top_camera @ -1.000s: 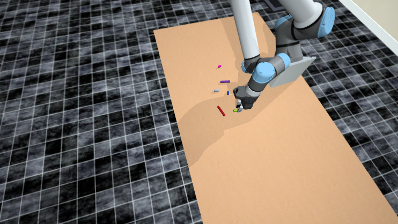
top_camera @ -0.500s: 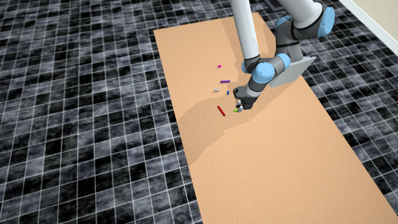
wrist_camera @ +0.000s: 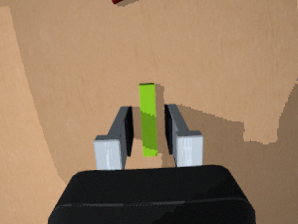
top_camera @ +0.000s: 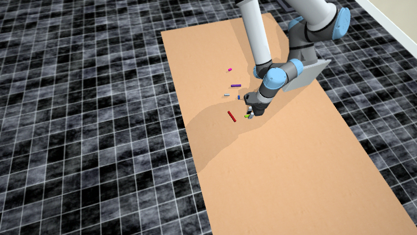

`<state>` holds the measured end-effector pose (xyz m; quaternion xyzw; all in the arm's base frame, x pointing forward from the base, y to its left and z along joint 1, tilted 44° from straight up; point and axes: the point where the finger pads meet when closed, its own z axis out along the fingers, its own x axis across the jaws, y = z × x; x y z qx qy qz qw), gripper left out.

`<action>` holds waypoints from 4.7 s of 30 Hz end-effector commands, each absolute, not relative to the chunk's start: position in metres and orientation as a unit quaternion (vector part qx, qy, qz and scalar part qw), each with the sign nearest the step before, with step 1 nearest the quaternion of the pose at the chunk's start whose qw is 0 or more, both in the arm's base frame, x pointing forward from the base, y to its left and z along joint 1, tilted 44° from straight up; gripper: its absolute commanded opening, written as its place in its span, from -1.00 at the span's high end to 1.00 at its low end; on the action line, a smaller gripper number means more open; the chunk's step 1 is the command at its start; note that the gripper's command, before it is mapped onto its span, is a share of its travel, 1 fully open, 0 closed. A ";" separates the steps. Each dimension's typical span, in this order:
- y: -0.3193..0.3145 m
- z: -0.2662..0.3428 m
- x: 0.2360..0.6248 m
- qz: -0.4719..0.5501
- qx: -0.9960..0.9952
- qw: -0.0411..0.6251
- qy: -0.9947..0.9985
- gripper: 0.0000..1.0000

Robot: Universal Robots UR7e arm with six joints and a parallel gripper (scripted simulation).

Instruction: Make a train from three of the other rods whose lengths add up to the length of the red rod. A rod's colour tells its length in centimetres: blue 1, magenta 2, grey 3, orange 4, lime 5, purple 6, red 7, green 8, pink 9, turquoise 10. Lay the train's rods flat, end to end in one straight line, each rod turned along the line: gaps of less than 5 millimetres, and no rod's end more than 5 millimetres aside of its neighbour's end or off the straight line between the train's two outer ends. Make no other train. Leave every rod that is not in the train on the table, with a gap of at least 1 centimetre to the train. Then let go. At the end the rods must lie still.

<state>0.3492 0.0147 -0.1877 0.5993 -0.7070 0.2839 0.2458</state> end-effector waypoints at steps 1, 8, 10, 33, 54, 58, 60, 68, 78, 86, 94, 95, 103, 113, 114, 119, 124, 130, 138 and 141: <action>0.013 -0.189 0.350 0.284 0.600 0.245 -0.707 -0.07; 0.013 -0.190 0.350 0.284 0.600 0.245 -0.707 -0.07; 0.013 -0.190 0.350 0.284 0.600 0.245 -0.707 -0.07; 0.013 -0.190 0.350 0.284 0.600 0.245 -0.707 -0.07; 0.013 -0.190 0.350 0.284 0.600 0.245 -0.707 0.52; 0.013 -0.190 0.350 0.284 0.600 0.245 -0.707 0.52; 0.013 -0.190 0.350 0.284 0.600 0.245 -0.707 0.52; 0.013 -0.190 0.350 0.284 0.600 0.245 -0.707 0.52; 0.013 -0.190 0.350 0.284 0.600 0.245 -0.707 0.52; 0.017 -0.185 0.350 0.284 0.600 0.245 -0.707 0.52; 0.035 -0.167 0.350 0.284 0.600 0.245 -0.707 0.52; 0.038 -0.164 0.350 0.284 0.600 0.245 -0.707 0.52; 0.056 -0.145 0.350 0.284 0.600 0.245 -0.707 0.52; 0.079 -0.122 0.350 0.284 0.600 0.245 -0.707 0.52; 0.080 -0.121 0.350 0.284 0.600 0.245 -0.707 0.52; 0.082 -0.119 0.350 0.284 0.600 0.245 -0.707 0.52; 0.082 -0.118 0.350 0.284 0.600 0.245 -0.707 0.52; 0.082 -0.118 0.350 0.284 0.600 0.245 -0.707 0.52; 0.082 -0.117 0.351 0.283 0.604 0.247 -0.703 0.52; 0.081 -0.116 0.352 0.280 0.611 0.249 -0.697 0.52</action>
